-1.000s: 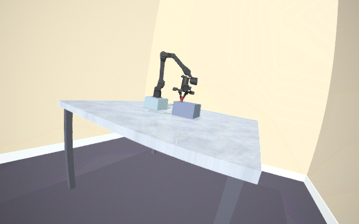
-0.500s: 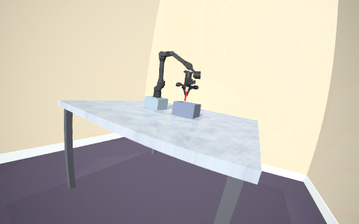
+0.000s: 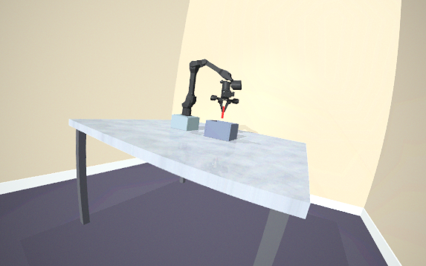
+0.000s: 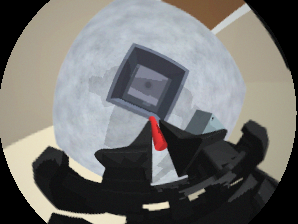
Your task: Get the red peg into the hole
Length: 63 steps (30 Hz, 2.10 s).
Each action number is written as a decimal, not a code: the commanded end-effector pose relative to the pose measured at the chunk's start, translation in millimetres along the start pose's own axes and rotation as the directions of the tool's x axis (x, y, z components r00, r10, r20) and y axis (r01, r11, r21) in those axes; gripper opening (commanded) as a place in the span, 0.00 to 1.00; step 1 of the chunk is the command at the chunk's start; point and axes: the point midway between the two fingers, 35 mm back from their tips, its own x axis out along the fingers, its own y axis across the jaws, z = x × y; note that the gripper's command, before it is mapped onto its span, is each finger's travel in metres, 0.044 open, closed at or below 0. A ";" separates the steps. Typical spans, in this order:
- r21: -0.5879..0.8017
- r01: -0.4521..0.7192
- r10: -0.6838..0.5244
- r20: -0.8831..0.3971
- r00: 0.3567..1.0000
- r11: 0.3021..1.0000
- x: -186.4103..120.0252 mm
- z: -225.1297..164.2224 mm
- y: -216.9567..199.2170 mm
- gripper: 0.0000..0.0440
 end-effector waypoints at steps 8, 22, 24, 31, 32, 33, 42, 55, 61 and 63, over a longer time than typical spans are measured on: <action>0.063 -0.006 0.006 -0.007 1.000 0.998 12.6 38.9 -0.4 0.00; 0.126 0.006 0.001 -0.048 0.999 0.992 45.3 73.1 -2.9 0.00; 0.129 0.010 -0.003 -0.058 0.998 0.992 52.3 74.4 -2.9 0.00; 0.109 0.038 -0.028 -0.093 0.995 0.993 78.3 75.1 -5.3 0.25; 0.103 0.043 -0.033 -0.098 0.995 0.994 81.0 75.2 -5.8 0.30; 0.093 0.052 -0.042 -0.105 0.994 0.994 83.8 75.0 -6.8 0.33; 0.079 0.038 -0.030 -0.098 0.995 0.996 94.9 95.3 5.3 0.77; 0.098 -0.023 0.024 -0.008 1.000 0.995 93.0 138.8 16.0 1.00; 0.117 -0.052 0.047 0.047 0.998 0.992 90.8 160.6 18.1 1.00; 0.120 -0.058 0.051 0.058 0.997 0.991 90.4 164.9 18.6 1.00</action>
